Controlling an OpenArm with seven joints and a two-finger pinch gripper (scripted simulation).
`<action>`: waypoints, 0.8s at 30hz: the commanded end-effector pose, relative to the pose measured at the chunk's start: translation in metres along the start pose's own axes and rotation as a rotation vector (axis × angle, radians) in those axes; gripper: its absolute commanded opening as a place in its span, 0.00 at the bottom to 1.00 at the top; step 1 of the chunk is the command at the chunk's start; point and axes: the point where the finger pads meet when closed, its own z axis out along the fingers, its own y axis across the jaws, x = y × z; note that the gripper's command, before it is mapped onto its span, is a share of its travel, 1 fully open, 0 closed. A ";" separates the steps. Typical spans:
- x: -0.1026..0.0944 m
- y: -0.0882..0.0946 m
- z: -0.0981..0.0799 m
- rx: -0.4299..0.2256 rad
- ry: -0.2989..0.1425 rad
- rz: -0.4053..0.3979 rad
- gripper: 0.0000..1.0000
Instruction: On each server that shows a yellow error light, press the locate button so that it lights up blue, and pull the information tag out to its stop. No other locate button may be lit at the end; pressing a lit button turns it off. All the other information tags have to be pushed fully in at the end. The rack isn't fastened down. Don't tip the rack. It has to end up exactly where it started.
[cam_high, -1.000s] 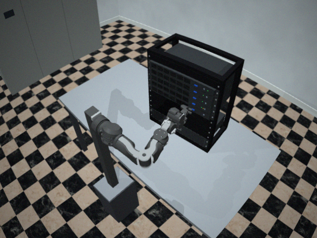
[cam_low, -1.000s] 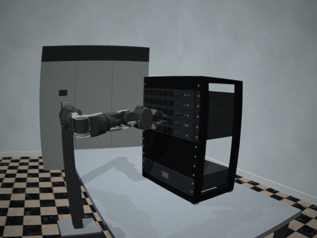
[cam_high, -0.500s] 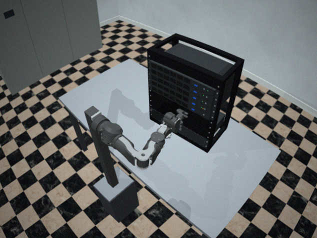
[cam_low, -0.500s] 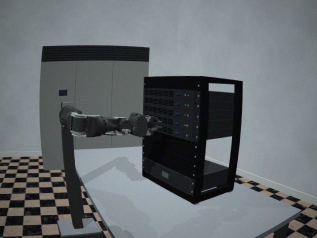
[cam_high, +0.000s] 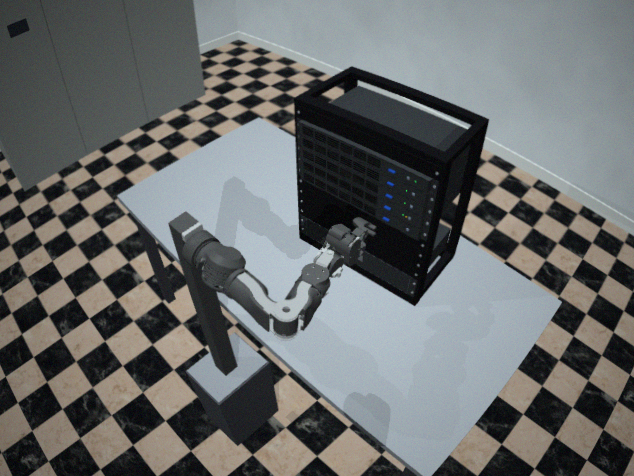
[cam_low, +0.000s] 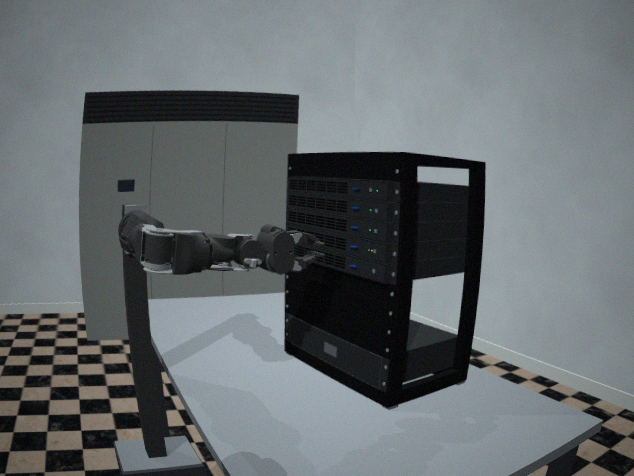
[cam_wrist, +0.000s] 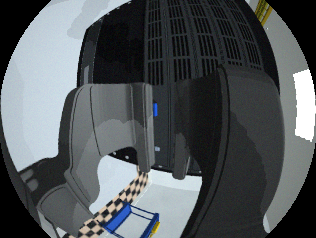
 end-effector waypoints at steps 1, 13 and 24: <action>-0.001 0.001 -0.001 -0.006 -0.004 0.000 0.10; -0.001 -0.001 -0.001 -0.006 -0.002 0.000 0.10; -0.001 -0.001 -0.001 -0.005 -0.002 0.000 0.10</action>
